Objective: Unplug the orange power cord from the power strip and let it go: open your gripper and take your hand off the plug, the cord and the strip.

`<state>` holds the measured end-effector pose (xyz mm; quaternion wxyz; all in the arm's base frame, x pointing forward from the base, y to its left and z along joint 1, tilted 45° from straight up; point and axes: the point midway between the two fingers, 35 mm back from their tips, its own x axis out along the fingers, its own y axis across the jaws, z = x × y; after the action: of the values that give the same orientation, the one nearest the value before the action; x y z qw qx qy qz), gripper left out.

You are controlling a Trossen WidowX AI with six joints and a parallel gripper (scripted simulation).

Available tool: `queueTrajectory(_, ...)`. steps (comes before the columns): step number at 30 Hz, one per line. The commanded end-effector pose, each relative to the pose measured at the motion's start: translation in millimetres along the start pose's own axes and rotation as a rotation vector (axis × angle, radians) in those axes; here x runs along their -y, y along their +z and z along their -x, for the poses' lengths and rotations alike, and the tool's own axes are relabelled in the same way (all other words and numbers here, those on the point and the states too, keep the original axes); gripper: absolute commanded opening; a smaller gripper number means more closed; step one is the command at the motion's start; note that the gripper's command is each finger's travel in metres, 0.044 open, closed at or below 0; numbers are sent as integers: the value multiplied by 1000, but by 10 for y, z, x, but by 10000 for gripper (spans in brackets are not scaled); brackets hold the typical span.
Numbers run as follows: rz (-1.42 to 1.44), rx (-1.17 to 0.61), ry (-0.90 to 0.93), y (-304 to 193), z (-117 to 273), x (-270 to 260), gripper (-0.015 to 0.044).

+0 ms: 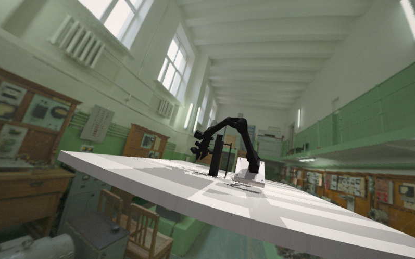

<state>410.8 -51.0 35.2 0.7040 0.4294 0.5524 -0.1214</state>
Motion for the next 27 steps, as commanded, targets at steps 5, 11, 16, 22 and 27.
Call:
queueTrajectory(5,-409,-194,-54,2,75,891,160)
queueTrajectory(11,-906,-473,-91,-405,265,1588,160)
queueTrajectory(16,-959,-503,-91,-449,295,1639,160)
queueTrajectory(22,-959,-503,-91,-447,295,1638,160)
queueTrajectory(27,-959,-503,-91,-481,324,1573,160)
